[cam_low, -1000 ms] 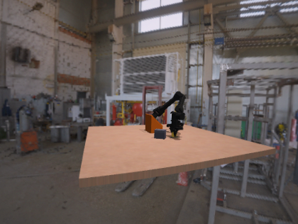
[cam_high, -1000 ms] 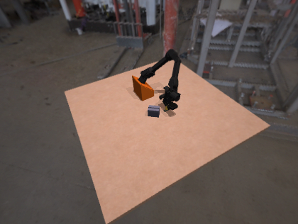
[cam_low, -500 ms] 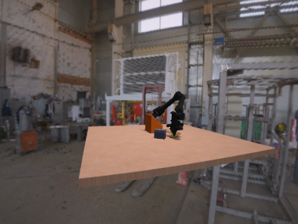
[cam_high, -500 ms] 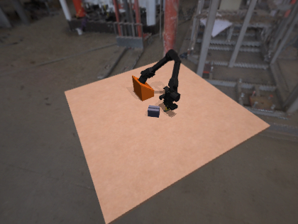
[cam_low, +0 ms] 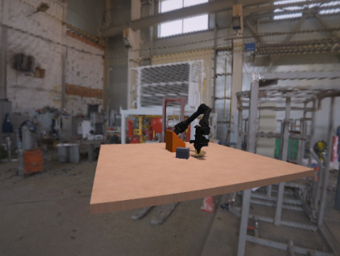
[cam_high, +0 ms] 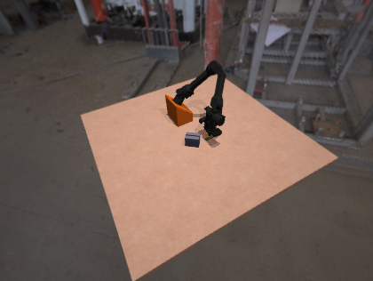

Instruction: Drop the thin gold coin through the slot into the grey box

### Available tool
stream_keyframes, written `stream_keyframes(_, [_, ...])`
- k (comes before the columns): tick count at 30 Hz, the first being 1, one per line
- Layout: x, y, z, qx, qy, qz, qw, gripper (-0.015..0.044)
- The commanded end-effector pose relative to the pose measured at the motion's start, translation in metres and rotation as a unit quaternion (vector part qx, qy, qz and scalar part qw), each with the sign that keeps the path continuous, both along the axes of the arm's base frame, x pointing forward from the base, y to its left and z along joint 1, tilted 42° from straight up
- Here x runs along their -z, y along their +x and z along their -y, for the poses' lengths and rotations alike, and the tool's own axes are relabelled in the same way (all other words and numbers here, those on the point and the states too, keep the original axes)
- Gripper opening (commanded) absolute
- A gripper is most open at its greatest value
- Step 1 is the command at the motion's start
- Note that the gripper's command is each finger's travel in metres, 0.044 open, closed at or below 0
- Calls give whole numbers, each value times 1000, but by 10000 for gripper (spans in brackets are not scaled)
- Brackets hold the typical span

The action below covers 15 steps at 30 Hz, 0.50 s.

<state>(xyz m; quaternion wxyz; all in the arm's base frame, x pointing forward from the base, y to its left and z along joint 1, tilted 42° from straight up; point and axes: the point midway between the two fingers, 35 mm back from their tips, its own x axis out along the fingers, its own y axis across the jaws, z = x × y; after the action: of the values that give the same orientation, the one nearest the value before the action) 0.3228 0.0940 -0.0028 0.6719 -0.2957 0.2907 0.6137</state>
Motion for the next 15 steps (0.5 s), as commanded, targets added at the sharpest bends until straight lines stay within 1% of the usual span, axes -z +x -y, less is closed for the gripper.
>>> stream_keyframes(1, [-9,3,9,-1,-2,5,1000,0])
stream_keyframes(15, [-36,-1,30,-10,2,3,1000,0])
